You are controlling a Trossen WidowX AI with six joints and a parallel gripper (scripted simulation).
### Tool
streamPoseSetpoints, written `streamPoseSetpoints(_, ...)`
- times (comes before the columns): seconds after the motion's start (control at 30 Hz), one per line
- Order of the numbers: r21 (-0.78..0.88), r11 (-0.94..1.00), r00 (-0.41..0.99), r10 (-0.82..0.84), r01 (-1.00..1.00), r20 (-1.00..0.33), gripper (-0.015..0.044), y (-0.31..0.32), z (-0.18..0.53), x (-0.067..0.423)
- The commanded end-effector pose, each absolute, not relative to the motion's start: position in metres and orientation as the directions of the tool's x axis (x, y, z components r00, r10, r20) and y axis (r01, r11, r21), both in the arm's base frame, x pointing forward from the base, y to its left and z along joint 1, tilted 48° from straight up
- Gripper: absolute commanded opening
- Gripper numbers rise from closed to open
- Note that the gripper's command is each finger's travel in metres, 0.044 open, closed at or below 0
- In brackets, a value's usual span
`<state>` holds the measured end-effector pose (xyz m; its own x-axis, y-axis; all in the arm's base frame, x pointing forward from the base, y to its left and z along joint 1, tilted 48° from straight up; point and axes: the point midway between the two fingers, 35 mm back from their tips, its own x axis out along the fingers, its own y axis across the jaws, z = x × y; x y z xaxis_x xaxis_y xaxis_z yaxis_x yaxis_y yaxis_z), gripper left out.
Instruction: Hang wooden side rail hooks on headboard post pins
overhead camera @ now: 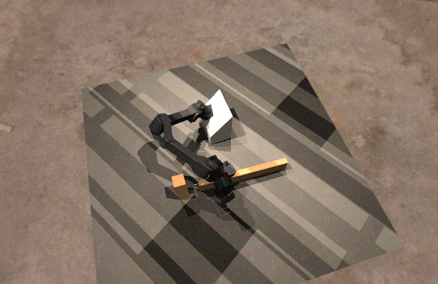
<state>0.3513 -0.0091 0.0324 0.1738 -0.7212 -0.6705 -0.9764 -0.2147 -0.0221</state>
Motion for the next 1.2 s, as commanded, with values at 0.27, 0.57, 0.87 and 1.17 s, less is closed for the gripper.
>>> streamPoseSetpoints(0.27, -0.02, -0.23, 0.183, -0.718, -0.973, -0.672, 0.0, -0.0031, 0.0354, 0.3508)
streamPoseSetpoints(0.57, -0.02, -0.23, 0.183, -0.718, -0.973, -0.672, 0.0, -0.002, 0.0364, 0.3506)
streamPoseSetpoints(0.87, -0.02, -0.23, 0.183, -0.718, -0.973, -0.672, 0.0, -0.0009, 0.0374, 0.3503)
streamPoseSetpoints(1.17, -0.02, -0.23, 0.183, -0.718, -0.973, -0.672, 0.0, 0.0002, 0.0384, 0.35)
